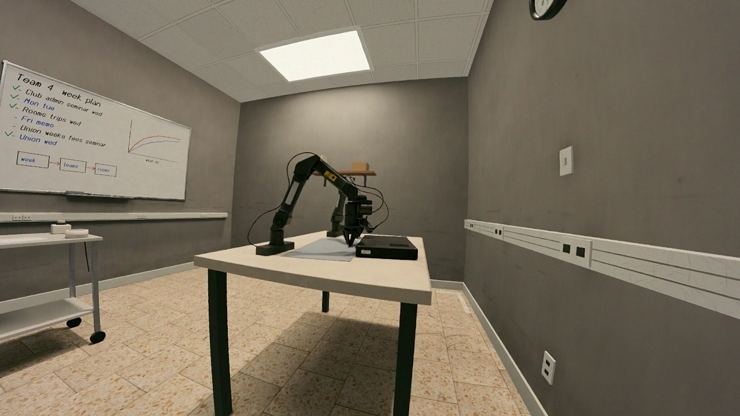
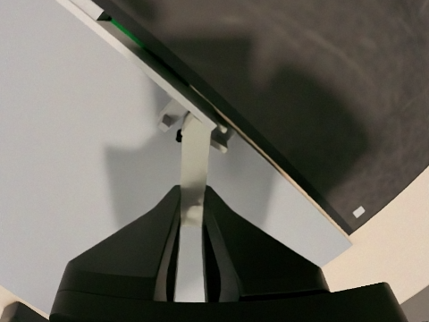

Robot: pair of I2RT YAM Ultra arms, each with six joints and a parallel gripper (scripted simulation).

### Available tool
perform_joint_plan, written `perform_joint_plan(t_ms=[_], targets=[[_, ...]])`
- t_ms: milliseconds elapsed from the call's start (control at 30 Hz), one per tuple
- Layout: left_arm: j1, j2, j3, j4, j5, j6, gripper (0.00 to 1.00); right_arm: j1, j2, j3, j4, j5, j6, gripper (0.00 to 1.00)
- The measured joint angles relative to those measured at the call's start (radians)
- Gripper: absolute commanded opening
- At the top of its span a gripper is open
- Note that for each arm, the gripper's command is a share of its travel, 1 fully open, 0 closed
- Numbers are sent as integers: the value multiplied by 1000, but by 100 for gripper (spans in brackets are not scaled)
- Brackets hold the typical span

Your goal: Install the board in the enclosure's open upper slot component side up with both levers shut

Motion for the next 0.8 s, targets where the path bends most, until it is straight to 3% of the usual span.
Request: perform_joint_plan(t_ms=[500,800], targets=[[-16,13,20,-8,-2,-224,3,22,-7,-9,3,4,229,3],[-18,16,25,-9,-2,-261,3,24,-7,-10,4,3,267,3]])
